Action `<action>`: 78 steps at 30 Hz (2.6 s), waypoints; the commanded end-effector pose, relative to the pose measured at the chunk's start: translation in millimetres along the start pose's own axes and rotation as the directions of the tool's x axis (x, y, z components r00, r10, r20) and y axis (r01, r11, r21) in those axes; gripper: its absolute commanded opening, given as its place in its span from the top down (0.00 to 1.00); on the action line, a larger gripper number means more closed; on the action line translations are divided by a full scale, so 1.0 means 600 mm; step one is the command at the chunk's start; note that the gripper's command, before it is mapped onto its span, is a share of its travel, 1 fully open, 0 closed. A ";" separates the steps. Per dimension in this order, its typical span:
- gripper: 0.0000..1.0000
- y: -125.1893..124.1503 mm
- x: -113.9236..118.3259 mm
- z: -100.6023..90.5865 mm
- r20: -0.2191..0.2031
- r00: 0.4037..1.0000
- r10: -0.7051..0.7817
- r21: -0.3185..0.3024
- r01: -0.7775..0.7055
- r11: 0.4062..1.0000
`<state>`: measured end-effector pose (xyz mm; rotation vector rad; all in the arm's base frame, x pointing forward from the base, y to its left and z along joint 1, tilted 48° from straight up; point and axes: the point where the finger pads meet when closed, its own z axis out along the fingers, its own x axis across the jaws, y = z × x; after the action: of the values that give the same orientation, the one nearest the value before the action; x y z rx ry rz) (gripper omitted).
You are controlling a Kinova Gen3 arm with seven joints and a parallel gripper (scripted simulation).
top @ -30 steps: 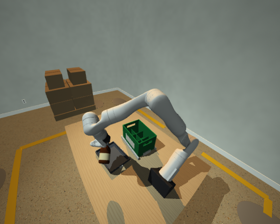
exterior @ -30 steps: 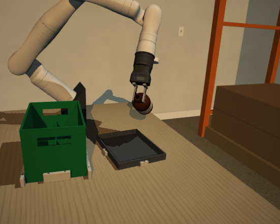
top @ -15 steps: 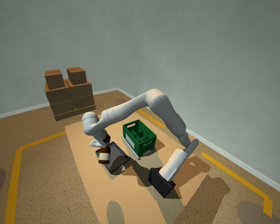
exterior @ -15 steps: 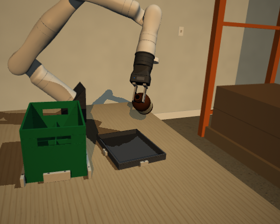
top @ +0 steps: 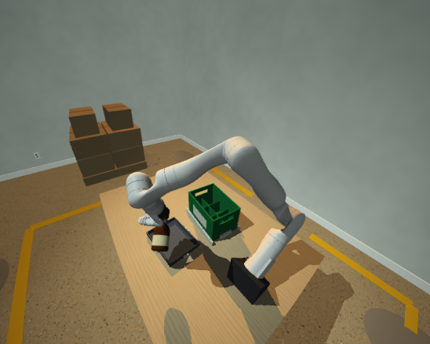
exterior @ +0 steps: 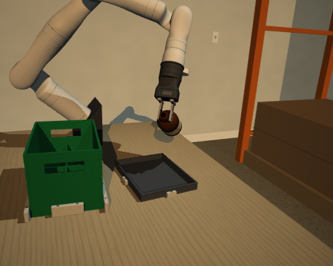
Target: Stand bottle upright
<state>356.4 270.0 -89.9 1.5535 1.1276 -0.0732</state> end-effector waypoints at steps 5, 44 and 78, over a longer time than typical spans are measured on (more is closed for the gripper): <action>1.00 0.000 0.001 -0.002 -0.002 1.000 0.000 -0.022 0.000 1.000; 1.00 -0.001 0.001 -0.003 -0.003 1.000 0.000 -0.170 -0.001 0.985; 1.00 -0.001 0.001 -0.003 -0.003 1.000 0.000 -0.170 -0.001 0.985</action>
<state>355.1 270.2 -90.9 1.4014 1.1059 0.0224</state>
